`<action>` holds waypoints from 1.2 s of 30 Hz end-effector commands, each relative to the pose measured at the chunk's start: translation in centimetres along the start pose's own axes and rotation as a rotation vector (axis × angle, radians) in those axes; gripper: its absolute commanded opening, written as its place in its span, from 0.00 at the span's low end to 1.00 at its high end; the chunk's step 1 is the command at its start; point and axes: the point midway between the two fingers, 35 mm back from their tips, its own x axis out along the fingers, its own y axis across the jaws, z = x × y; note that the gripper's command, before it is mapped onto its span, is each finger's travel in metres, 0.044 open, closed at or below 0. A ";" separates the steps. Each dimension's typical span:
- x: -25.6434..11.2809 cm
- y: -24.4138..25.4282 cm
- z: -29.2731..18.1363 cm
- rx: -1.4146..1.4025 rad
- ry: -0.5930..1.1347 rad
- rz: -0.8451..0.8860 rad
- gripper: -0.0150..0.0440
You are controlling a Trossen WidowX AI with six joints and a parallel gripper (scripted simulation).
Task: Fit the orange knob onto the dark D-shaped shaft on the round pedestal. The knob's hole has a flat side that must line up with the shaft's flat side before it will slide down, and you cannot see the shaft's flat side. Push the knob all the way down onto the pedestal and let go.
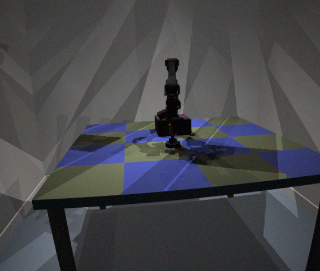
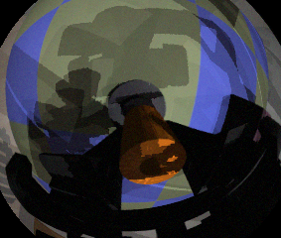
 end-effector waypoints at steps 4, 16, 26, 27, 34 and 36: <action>0.2 0.1 0.1 0.009 -0.004 0.006 0.25; 0.4 0.1 0.1 -0.013 -0.004 0.006 0.25; 0.5 0.1 0.1 0.021 -0.003 0.006 0.25; 0.5 0.1 0.1 0.030 -0.003 0.006 0.25; 0.5 0.2 0.2 0.035 -0.003 0.006 0.25; 0.6 0.3 0.2 0.034 -0.004 0.006 0.25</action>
